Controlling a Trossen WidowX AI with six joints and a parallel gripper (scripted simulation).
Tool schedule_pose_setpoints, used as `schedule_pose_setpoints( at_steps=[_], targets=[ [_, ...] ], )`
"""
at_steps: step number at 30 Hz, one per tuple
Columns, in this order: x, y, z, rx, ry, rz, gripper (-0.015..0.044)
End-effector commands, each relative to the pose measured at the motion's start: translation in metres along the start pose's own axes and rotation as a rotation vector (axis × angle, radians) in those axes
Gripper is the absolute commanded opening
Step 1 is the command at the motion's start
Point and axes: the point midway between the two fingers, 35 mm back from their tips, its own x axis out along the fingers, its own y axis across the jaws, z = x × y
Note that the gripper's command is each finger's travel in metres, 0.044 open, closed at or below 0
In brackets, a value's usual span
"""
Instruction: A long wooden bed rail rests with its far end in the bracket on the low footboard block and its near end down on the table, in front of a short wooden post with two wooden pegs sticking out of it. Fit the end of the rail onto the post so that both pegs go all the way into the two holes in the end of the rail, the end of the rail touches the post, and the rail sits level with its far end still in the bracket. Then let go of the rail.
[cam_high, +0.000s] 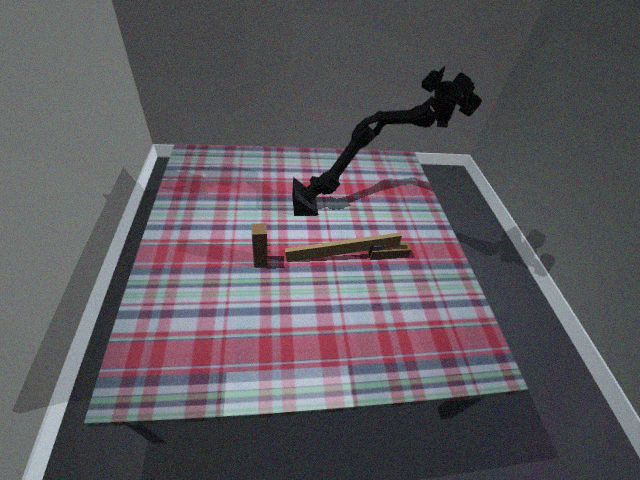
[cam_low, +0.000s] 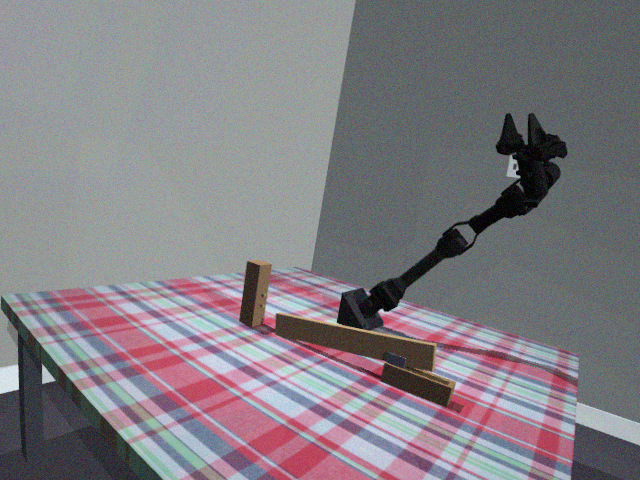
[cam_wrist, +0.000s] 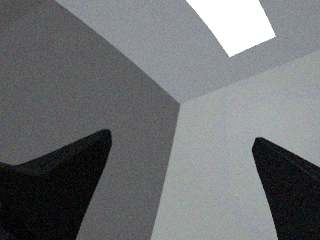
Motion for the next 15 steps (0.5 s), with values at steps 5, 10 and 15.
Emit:
schedule_pose_setpoints(
  at_steps=[5,10,15],
  targets=[
    [0.019,0.084,-0.096,-0.564,0.043,0.218,0.044],
    [0.026,0.119,-0.176,-0.894,0.106,0.398,0.044],
    [0.025,0.136,-0.265,-1.187,0.192,0.612,0.044]
  ],
)
